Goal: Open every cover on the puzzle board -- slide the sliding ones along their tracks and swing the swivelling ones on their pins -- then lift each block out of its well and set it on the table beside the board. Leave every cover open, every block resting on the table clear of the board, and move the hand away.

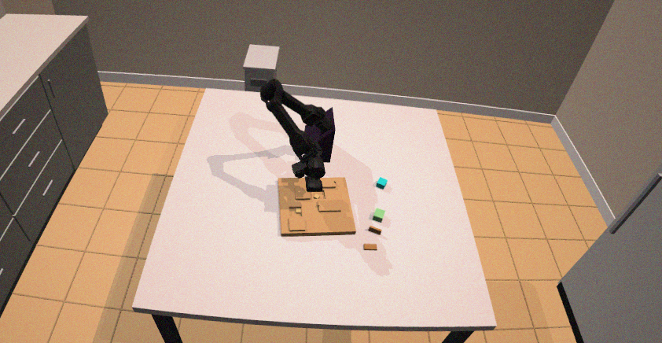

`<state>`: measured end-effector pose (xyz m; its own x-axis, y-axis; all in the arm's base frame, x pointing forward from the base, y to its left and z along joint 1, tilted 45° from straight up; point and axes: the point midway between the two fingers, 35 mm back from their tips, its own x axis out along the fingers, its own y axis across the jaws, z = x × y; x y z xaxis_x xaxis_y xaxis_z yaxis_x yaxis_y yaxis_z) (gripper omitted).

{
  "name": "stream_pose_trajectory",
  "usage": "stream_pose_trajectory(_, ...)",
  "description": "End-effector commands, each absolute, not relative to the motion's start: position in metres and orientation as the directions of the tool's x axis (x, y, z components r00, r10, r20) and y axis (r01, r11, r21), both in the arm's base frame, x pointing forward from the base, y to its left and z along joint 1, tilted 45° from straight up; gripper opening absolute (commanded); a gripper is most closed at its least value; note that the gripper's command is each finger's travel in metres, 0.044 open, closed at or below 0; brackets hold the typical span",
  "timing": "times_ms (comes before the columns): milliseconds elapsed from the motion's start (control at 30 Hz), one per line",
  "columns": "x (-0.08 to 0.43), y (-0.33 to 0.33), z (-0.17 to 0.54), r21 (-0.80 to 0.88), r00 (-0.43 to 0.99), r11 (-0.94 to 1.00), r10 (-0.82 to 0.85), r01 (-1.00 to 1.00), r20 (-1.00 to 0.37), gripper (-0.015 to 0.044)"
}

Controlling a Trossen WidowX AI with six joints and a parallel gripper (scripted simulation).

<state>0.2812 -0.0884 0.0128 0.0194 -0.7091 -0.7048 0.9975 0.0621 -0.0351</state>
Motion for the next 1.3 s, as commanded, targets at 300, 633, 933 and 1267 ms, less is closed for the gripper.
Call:
stream_pose_trajectory(300, 0.232, -0.066, 0.003, -0.03, 0.023, 0.063, -0.707, 0.998, -0.707, 0.0)
stream_pose_trajectory(633, 0.186, -0.057, -0.005, -0.024, 0.027, 0.062, -0.711, 0.998, -0.703, 0.0)
stream_pose_trajectory(933, 0.186, -0.057, -0.005, -0.024, 0.027, 0.062, -0.711, 0.998, -0.703, 0.0)
stream_pose_trajectory(1267, 0.186, -0.057, -0.005, -0.024, 0.027, 0.062, -0.711, 0.998, -0.703, 0.0)
